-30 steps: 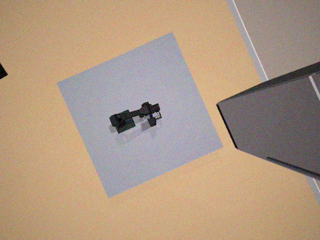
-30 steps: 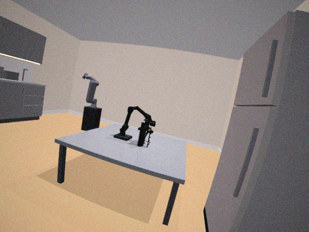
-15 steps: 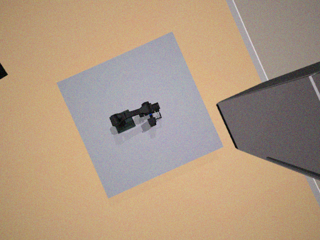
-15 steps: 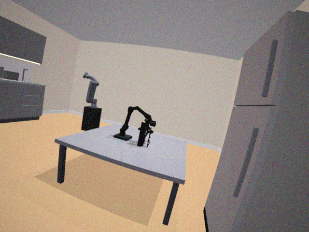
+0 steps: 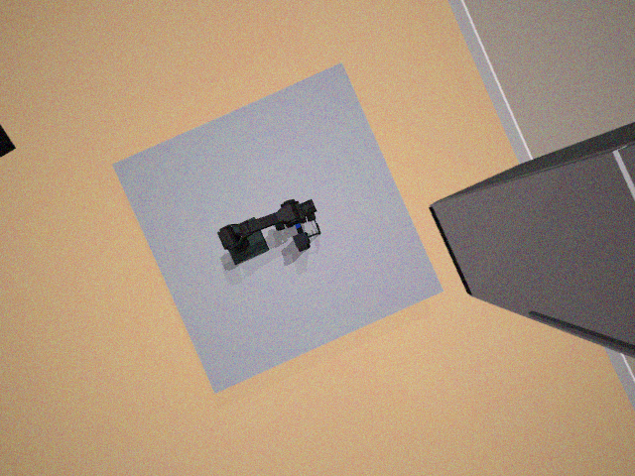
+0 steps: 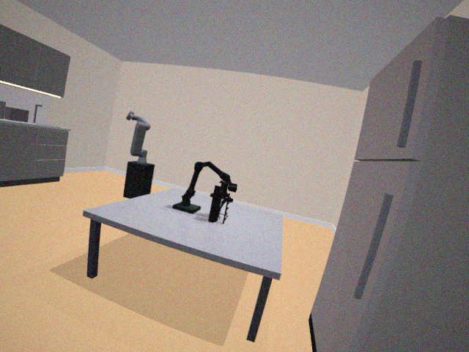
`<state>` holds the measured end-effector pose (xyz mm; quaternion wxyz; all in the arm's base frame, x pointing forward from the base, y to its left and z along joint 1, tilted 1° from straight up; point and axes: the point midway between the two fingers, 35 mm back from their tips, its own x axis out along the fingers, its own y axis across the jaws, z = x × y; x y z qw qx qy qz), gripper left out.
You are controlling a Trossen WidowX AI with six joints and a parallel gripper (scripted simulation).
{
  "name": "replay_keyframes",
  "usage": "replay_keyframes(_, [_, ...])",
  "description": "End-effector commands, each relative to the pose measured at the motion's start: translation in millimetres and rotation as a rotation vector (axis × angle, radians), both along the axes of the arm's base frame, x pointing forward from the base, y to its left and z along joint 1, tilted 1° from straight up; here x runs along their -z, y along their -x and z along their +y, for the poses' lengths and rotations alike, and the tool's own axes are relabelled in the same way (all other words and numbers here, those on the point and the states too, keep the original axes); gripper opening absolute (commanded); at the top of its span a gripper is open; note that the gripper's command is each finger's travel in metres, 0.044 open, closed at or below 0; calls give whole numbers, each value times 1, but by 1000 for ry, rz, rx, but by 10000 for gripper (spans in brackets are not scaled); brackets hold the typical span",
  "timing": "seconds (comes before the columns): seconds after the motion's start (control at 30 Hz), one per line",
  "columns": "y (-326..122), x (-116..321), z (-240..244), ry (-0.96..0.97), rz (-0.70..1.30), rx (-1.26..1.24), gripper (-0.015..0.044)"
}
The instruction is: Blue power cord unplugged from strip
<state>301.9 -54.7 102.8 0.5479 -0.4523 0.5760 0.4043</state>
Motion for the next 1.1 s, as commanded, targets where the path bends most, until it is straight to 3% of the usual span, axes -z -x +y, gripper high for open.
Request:
replay_keyframes(0.0, [-9,-2,38,-86,-22,-50,0])
replay_keyframes(0.17, [-9,-2,46,-87,-22,-50,0])
replay_keyframes(0.37, [-7,-1,37,-83,-17,-44,158])
replay_keyframes(1.07, [-6,-11,33,-87,-20,-52,160])
